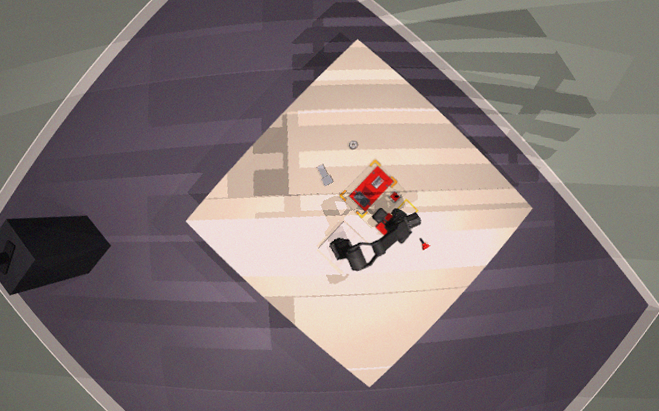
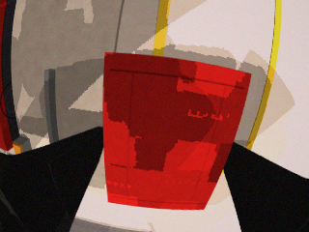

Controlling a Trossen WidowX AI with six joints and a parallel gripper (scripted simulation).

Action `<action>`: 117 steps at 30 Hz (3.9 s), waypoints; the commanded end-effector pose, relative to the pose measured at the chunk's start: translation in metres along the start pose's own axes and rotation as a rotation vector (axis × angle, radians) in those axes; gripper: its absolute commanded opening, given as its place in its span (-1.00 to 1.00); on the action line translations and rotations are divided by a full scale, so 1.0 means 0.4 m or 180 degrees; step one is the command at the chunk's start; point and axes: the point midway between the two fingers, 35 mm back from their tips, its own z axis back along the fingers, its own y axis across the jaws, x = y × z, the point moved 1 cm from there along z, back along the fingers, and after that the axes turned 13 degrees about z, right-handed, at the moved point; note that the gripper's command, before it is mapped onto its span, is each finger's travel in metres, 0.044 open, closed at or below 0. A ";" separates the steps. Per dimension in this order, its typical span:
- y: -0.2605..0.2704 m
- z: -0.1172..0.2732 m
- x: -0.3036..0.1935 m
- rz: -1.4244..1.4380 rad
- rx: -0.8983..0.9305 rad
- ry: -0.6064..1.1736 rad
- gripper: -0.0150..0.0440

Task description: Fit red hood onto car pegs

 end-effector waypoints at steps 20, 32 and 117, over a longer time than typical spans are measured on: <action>0.000 0.070 0.001 -0.0001 -0.0003 0.0000 -0.49; 0.000 0.180 0.001 -0.0001 -0.0003 0.0000 -0.49; 0.360 0.125 0.387 -0.0082 0.0040 -0.0043 -0.49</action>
